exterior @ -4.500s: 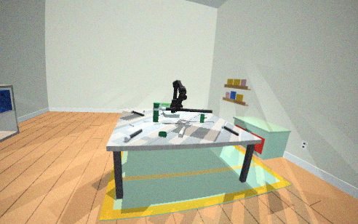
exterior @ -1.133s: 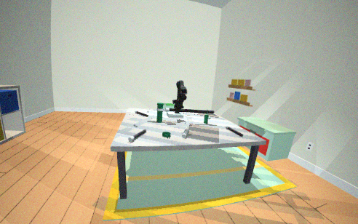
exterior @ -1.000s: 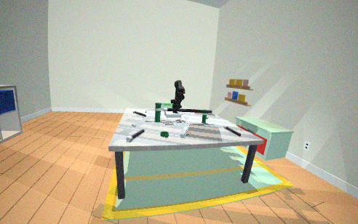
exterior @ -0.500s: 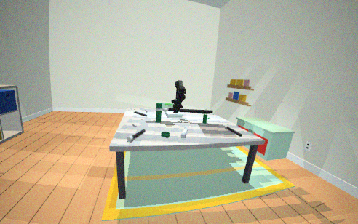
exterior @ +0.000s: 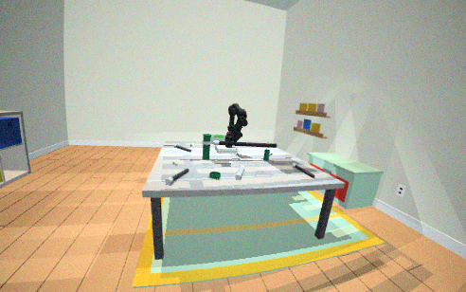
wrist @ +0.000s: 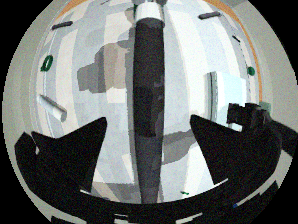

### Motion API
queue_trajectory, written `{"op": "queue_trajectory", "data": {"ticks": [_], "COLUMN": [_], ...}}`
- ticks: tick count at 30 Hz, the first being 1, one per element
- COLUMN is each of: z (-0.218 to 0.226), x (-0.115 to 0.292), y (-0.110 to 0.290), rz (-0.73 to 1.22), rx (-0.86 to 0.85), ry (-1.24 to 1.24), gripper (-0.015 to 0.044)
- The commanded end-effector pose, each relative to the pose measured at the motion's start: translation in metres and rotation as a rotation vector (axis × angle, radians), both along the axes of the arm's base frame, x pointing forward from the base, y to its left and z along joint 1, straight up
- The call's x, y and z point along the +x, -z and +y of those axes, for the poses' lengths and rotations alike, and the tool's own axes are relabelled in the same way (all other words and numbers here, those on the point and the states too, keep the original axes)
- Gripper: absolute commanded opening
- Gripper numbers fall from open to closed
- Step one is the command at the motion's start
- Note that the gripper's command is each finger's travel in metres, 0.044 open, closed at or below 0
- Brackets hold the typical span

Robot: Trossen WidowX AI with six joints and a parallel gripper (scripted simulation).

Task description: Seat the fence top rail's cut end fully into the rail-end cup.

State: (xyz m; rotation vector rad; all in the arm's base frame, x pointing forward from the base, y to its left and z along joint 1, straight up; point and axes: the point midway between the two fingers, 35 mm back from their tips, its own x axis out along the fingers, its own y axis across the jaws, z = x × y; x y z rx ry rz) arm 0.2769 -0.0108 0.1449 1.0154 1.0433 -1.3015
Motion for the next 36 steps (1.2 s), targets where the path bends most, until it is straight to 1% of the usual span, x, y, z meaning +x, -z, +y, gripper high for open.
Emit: {"op": "queue_trajectory", "data": {"ticks": [1, 9, 36], "z": [0.000, 0.011, 0.011], "x": [0.000, -0.005, -0.005], "y": [-0.002, -0.048, -0.048], "rz": [0.000, 0.000, 0.000], "rx": [0.000, 0.001, 0.001], "ry": [0.000, 0.000, 0.000], "gripper": [0.0440, 0.0440, 0.0440]}}
